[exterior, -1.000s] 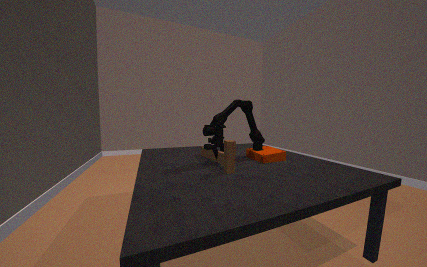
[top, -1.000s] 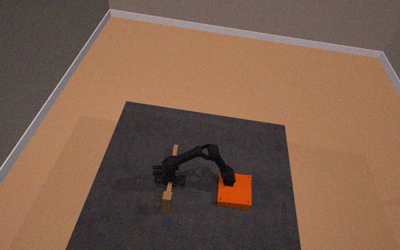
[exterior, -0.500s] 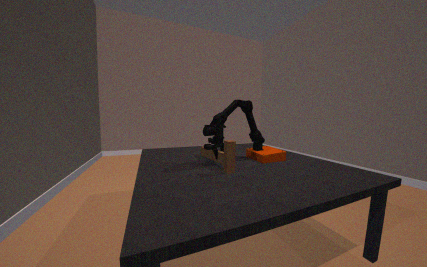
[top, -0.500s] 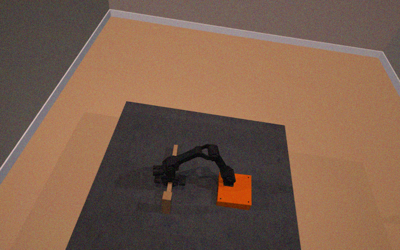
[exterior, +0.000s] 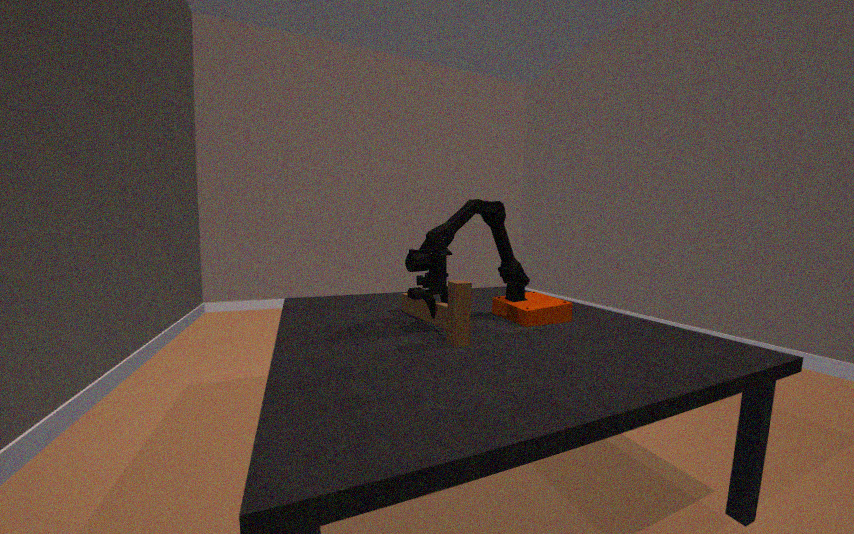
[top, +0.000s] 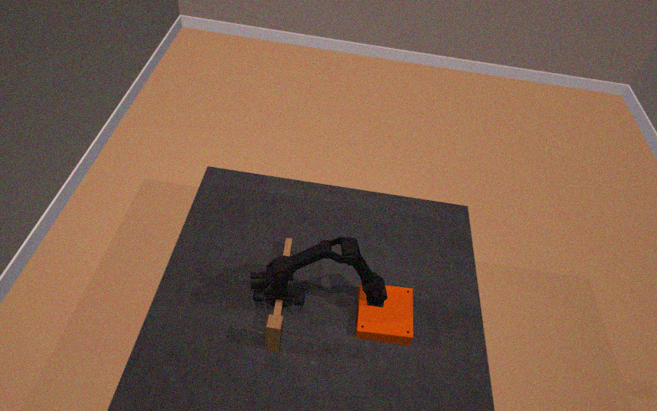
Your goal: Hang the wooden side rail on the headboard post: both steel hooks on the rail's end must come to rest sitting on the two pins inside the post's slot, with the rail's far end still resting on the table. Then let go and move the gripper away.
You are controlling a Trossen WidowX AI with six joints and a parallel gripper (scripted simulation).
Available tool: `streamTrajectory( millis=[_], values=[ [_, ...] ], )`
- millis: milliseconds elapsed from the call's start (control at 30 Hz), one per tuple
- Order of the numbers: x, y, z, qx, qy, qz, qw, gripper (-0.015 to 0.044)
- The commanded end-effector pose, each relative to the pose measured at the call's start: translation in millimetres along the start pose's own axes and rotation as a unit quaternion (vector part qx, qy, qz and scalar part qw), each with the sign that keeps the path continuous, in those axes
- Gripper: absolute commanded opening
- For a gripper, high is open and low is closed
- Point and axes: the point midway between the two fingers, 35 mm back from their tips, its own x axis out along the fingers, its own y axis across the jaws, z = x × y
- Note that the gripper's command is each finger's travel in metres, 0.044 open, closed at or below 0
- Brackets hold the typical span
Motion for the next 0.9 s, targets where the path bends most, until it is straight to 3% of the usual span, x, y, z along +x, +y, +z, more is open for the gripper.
streamTrajectory(
  millis=[0, 867],
  values=[
    [-4.8, 4.8, -1.9, 0.0, 0.003, 0.009, 1.0, 0.0],
    [-4.0, 4.9, -4.8, 0.0, 0.003, 0.009, 1.0, 0.0]
  ],
)
